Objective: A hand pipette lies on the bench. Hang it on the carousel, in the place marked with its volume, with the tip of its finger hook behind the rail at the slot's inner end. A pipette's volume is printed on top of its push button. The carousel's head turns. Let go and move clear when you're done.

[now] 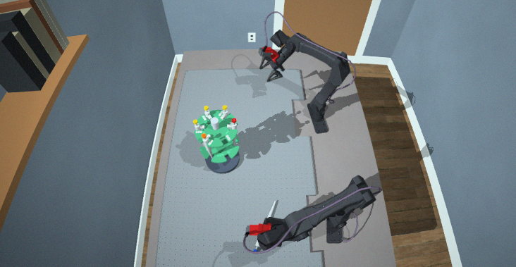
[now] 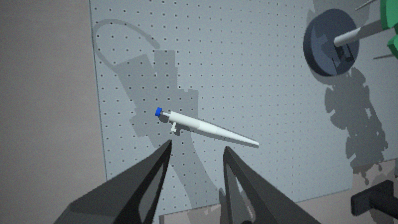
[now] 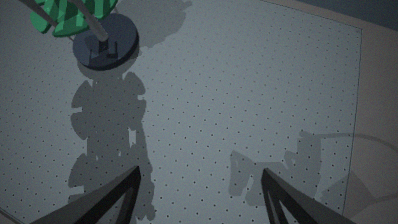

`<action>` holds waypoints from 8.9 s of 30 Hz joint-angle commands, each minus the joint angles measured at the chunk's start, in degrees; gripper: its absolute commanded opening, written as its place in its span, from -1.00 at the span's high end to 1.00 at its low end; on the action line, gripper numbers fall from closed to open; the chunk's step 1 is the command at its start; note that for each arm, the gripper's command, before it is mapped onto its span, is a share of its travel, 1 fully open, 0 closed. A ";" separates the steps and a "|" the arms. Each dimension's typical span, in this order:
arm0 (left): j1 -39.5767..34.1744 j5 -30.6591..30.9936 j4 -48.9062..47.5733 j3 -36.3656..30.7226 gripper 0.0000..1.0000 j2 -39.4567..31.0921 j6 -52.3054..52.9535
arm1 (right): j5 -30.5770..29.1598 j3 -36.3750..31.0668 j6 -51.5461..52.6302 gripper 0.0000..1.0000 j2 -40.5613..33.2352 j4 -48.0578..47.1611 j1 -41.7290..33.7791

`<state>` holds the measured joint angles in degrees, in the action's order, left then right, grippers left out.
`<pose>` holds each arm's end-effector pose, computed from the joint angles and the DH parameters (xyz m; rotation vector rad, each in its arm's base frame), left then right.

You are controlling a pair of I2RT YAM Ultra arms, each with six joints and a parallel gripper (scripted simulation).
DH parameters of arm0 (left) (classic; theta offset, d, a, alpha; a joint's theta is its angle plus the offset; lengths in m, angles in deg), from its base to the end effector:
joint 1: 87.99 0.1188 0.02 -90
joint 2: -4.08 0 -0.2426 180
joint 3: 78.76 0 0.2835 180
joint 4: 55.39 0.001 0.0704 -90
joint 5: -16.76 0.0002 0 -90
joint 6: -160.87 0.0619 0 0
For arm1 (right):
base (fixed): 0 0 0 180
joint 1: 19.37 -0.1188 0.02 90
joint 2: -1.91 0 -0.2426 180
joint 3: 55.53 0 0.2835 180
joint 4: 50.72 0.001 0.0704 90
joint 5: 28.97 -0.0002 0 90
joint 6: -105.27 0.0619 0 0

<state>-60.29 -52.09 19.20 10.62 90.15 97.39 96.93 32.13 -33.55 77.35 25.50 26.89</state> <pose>0.2997 0.1333 0.2558 0.0548 2.6764 -0.2437 0.2266 -0.1828 0.3052 -0.2314 2.3782 0.1153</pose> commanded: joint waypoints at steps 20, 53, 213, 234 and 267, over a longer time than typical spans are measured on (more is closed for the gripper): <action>-15.29 -21.49 17.62 16.43 -0.09 15.86 -31.04 | 1.21 1.40 -0.28 -1.00 0.01 -0.82 0.48; -15.08 -21.24 17.74 16.49 -0.09 15.85 -87.29 | 1.21 1.40 -0.28 -1.00 0.01 -0.82 0.48; -14.81 -21.65 0.97 2.25 -0.09 18.83 -86.90 | 1.21 1.40 -0.28 -1.00 0.01 -0.82 0.48; -14.81 -21.65 0.97 2.25 -0.09 18.83 -86.90 | 1.21 1.40 -0.28 -1.00 0.01 -0.82 0.48; -15.96 -21.63 -0.67 -0.92 -0.09 17.48 -87.69 | 1.21 1.40 -0.28 -1.00 0.01 -0.82 0.48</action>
<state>-75.52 -72.99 19.20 10.82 109.40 10.14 96.93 32.13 -33.55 77.35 25.50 26.89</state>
